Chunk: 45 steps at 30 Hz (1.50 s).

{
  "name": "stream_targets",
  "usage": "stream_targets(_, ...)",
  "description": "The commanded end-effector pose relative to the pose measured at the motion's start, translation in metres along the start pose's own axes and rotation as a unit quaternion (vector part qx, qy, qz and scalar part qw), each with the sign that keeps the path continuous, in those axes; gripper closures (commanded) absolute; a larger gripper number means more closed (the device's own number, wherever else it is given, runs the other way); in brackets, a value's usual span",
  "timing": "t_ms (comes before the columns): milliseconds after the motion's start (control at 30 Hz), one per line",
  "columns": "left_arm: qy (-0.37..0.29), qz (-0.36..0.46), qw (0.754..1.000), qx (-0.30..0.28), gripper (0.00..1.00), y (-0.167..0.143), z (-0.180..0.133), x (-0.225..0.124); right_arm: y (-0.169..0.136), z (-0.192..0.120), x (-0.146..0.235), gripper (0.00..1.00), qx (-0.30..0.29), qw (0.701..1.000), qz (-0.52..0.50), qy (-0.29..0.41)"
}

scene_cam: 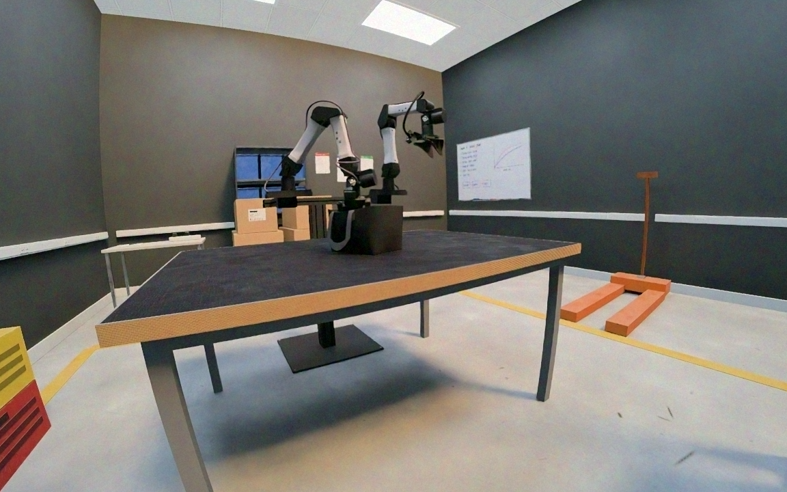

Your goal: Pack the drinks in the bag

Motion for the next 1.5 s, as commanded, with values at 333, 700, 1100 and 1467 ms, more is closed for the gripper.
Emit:
stream_targets(333,-0.001,0.005,1.0,0.003,0.09,-0.002,0.0,0.001,0.026,-0.047,0.015,0.09,-0.012,1.0,0.009,0.015)
stream_targets(700,-0.001,0.005,1.0,0.003,0.09,-0.002,0.0,0.001,0.039,-0.068,0.019,0.09,-0.015,0.999,0.016,0.024)
stream_targets(1100,-0.001,0.005,1.0,0.003,0.09,-0.002,0.0,0.001,0.056,-0.104,0.014,0.09,-0.012,1.0,0.012,0.014)
stream_targets(1467,-0.001,0.005,1.0,0.003,0.09,-0.002,0.0,0.001,0.068,-0.129,0.014,0.09,-0.011,1.0,0.011,0.013)
Point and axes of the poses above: on each arm, the point where the finger pads meet when closed, its own z axis out along the fingers, its own x axis across the jaws, y = z × x, the point moved 5 cm from there along -z, back along the fingers, and after that the axes turned 4 degrees about z, right-handed, at the moved point
